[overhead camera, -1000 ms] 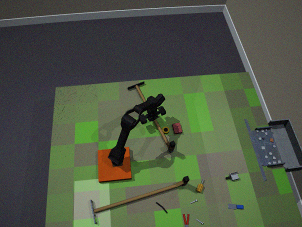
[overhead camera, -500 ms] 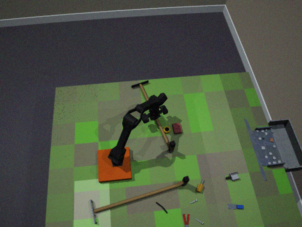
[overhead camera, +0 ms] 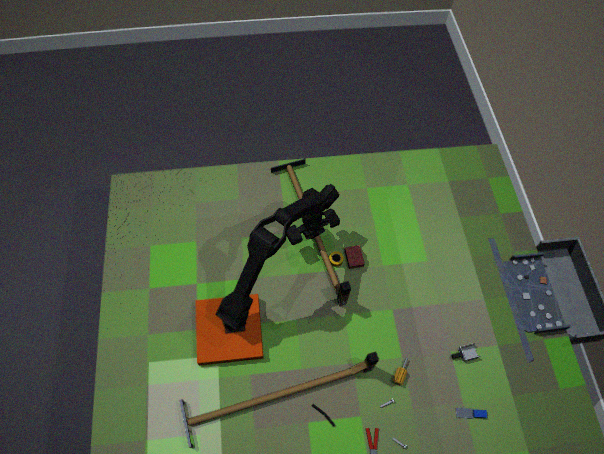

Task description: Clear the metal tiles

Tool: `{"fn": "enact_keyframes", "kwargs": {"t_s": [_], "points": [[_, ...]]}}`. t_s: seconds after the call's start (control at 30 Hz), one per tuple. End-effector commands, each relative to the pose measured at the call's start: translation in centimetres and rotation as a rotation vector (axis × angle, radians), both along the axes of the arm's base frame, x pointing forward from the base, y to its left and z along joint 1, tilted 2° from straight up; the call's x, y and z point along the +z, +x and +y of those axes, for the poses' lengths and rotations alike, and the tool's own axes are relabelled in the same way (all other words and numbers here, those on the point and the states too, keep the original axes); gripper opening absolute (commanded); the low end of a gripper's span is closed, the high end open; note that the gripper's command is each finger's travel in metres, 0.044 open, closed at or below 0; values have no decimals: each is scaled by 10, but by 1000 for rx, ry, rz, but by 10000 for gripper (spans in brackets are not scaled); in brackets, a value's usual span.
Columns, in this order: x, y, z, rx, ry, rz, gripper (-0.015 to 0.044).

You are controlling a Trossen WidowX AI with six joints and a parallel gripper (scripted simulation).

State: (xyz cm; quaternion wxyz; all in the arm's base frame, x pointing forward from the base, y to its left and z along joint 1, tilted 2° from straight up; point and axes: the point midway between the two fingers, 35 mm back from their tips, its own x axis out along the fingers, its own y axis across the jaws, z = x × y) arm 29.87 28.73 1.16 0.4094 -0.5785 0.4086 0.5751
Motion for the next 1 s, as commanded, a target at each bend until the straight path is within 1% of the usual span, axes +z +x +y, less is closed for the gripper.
{"fn": "enact_keyframes", "kwargs": {"t_s": [0.0,0.97], "points": [[-1,6,2,5,5,-7,0],[-2,34,8,4,5,-10,0]]}}
